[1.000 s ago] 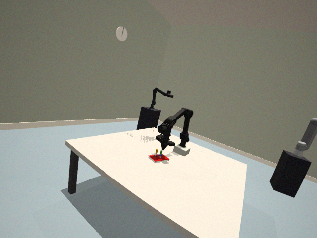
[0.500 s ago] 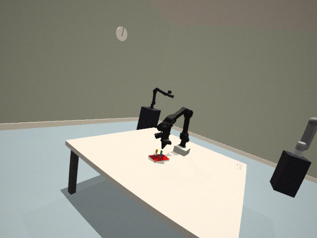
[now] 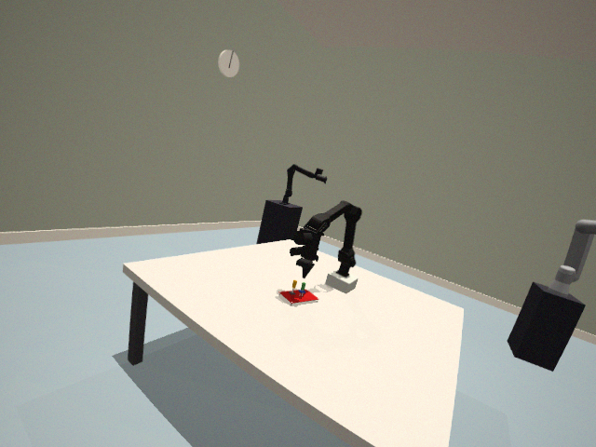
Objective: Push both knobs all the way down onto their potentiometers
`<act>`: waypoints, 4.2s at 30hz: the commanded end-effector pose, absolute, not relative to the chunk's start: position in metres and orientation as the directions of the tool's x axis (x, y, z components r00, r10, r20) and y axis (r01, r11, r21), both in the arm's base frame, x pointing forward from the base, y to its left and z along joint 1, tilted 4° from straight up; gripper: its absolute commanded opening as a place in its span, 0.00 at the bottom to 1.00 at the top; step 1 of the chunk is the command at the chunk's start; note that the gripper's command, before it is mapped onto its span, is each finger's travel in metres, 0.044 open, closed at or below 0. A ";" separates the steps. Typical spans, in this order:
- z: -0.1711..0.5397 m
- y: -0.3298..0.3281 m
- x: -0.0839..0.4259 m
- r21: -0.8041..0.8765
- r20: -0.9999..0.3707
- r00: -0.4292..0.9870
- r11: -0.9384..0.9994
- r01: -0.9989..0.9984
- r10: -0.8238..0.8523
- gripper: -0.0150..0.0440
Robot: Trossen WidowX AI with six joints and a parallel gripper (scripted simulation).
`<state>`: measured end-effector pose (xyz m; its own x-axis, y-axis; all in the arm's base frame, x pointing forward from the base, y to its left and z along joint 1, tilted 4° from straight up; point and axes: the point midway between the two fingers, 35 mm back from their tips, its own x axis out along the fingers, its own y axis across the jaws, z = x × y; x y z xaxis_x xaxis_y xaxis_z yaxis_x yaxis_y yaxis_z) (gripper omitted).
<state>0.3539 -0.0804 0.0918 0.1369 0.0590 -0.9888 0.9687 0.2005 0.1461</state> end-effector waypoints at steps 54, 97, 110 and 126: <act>0.121 -0.105 0.374 -0.048 -0.996 0.084 -0.978 -0.204 0.032 0.25; 0.082 -0.105 0.378 -0.055 -0.996 0.083 -0.957 -0.284 0.033 0.25; 0.079 -0.105 0.378 -0.055 -0.996 0.083 -0.957 -0.284 0.033 0.25; 0.077 -0.105 0.378 -0.055 -0.996 0.083 -0.957 -0.283 0.033 0.25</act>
<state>0.3781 -0.1047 0.0768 0.0830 0.0347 -0.9959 -0.2796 -0.9584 -0.0567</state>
